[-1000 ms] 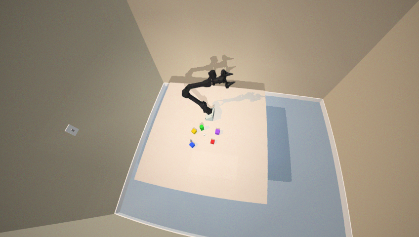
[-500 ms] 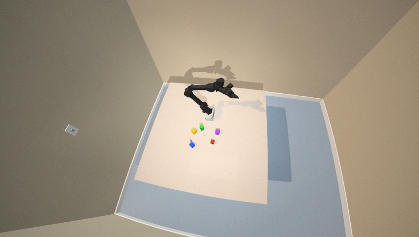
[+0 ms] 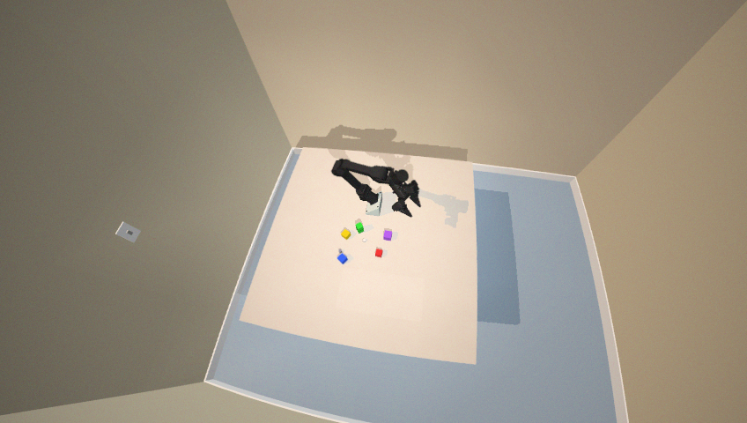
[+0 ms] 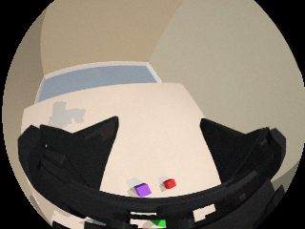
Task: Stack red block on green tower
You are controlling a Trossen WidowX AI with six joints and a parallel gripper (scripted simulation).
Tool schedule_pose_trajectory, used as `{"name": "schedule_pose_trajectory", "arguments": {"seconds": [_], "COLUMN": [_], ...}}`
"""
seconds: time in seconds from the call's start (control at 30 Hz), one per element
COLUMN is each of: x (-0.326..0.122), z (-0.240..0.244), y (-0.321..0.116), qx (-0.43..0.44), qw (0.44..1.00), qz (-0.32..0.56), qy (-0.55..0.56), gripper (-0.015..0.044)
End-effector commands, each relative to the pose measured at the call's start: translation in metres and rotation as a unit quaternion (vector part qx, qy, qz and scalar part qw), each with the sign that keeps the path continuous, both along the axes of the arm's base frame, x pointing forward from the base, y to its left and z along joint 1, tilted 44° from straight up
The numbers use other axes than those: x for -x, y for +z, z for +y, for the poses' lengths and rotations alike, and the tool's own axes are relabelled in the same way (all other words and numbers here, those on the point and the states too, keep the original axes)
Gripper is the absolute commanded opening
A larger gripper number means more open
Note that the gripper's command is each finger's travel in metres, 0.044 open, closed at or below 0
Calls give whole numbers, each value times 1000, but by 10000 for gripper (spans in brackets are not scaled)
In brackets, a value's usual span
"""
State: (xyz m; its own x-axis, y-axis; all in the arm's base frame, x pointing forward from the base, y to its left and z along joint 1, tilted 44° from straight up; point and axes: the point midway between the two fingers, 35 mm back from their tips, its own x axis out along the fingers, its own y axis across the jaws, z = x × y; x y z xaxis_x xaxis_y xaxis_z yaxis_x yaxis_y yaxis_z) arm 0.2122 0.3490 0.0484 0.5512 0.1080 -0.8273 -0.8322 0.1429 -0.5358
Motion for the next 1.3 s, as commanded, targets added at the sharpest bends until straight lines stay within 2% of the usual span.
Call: {"name": "schedule_pose_trajectory", "arguments": {"seconds": [0.0, 0.17, 0.37, 0.83, 0.93, 1.27], "x": [-31, -63, -91, -131, -131, -130], "z": [-31, -75, -129, -258, -270, -276], "y": [-12, -23, -35, -44, -45, -54], "qx": [12, 24, 31, 87, 95, 95], "qw": [993, 965, 905, 688, 662, 663], "qz": [16, 28, 37, -16, -25, -25], "qy": [-115, -260, -424, -720, -743, -743], "gripper": [440, 440, 440, 440, 440, 440]}}
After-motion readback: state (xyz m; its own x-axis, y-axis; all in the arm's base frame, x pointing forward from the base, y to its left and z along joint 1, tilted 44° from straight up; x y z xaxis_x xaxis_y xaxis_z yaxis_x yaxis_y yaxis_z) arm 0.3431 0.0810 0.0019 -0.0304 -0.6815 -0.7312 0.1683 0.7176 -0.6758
